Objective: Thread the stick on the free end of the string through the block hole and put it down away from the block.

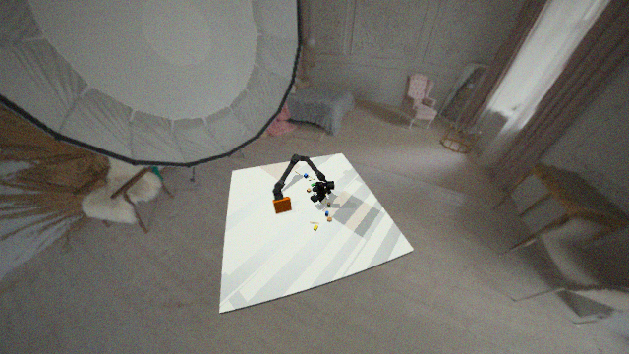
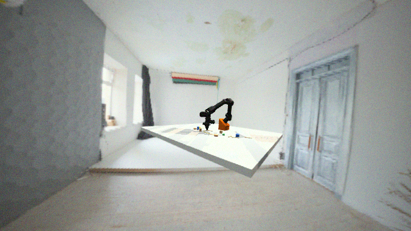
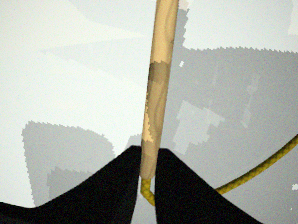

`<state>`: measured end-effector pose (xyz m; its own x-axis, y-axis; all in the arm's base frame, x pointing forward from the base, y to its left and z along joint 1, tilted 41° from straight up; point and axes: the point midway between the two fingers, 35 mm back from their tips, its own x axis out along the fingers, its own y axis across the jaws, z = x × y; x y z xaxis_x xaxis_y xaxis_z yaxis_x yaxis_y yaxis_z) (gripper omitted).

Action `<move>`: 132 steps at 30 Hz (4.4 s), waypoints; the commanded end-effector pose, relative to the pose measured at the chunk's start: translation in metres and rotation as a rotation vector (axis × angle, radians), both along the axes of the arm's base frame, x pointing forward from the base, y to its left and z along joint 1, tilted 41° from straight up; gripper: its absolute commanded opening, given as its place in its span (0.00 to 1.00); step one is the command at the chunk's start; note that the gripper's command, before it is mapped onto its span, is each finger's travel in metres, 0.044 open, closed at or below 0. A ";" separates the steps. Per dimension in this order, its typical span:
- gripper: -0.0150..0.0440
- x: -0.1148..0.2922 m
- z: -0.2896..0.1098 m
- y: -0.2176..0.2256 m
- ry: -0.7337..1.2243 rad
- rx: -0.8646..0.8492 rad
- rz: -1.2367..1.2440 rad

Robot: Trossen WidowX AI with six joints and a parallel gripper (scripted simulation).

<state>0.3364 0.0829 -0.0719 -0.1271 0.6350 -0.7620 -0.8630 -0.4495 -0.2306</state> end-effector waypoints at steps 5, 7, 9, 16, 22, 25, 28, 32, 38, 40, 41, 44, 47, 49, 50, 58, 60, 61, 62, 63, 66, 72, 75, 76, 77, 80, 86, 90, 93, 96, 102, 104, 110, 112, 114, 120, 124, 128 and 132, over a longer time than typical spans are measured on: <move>0.25 -0.003 0.007 0.007 0.000 0.003 -0.006; 0.25 -0.005 0.009 0.008 0.000 0.003 -0.006; 0.25 -0.006 0.011 0.010 0.000 0.003 -0.006; 0.25 -0.010 0.016 0.016 0.000 0.002 -0.006; 0.25 -0.014 0.021 0.021 0.000 0.003 -0.006; 0.25 -0.016 0.024 0.023 0.001 0.003 -0.006; 0.25 -0.018 0.026 0.026 0.001 0.003 -0.006; 0.25 -0.020 0.029 0.029 0.001 0.003 -0.006; 0.25 -0.025 0.034 0.034 0.001 0.004 -0.006; 0.25 -0.026 0.035 0.035 0.001 0.004 -0.006; 0.25 -0.027 0.036 0.036 0.001 0.004 -0.006; 0.25 -0.029 0.038 0.039 0.002 0.004 -0.006; 0.25 -0.031 0.040 0.041 0.002 0.005 -0.006; 0.25 -0.033 0.042 0.042 0.002 0.005 -0.006; 0.25 -0.034 0.043 0.043 0.002 0.005 -0.006; 0.25 -0.040 0.048 0.049 0.002 0.005 -0.006; 0.25 -0.041 0.050 0.050 0.002 0.004 -0.006; 0.25 -0.042 0.050 0.051 0.001 0.004 -0.006; 0.25 -0.042 0.051 0.051 0.001 0.004 -0.006; 0.25 -0.042 0.051 0.051 0.001 0.004 -0.007; 0.25 -0.041 0.050 0.051 0.001 0.004 -0.007; 0.25 -0.041 0.051 0.051 0.001 0.004 -0.007; 0.25 -0.043 0.053 0.053 0.001 0.004 -0.007; 0.25 -0.043 0.054 0.054 0.001 0.004 -0.007; 0.25 -0.044 0.055 0.055 0.001 0.004 -0.007; 0.25 -0.046 0.057 0.058 0.001 0.004 -0.006; 0.25 -0.050 0.063 0.063 0.002 0.004 -0.007; 0.25 -0.053 0.067 0.067 0.002 0.004 -0.007; 0.25 -0.056 0.069 0.070 0.002 0.004 -0.007; 0.25 -0.058 0.072 0.072 0.002 0.005 -0.007; 0.25 -0.062 0.078 0.078 0.002 0.005 -0.007; 0.25 -0.064 0.079 0.080 0.003 0.005 -0.007; 0.25 -0.068 0.085 0.085 0.003 0.006 -0.007; 0.25 -0.069 0.086 0.087 0.003 0.006 -0.007; 0.30 -0.068 0.085 0.086 0.001 0.002 -0.001; 0.46 -0.068 0.086 0.084 0.001 0.002 -0.002; 0.46 -0.058 0.126 0.049 0.001 -0.003 -0.002; 0.46 -0.058 0.144 0.033 0.002 -0.002 -0.002; 0.46 -0.054 0.143 0.035 0.000 0.001 -0.029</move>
<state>0.2824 0.1173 0.0722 -0.1084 0.6388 -0.7617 -0.8673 -0.4353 -0.2416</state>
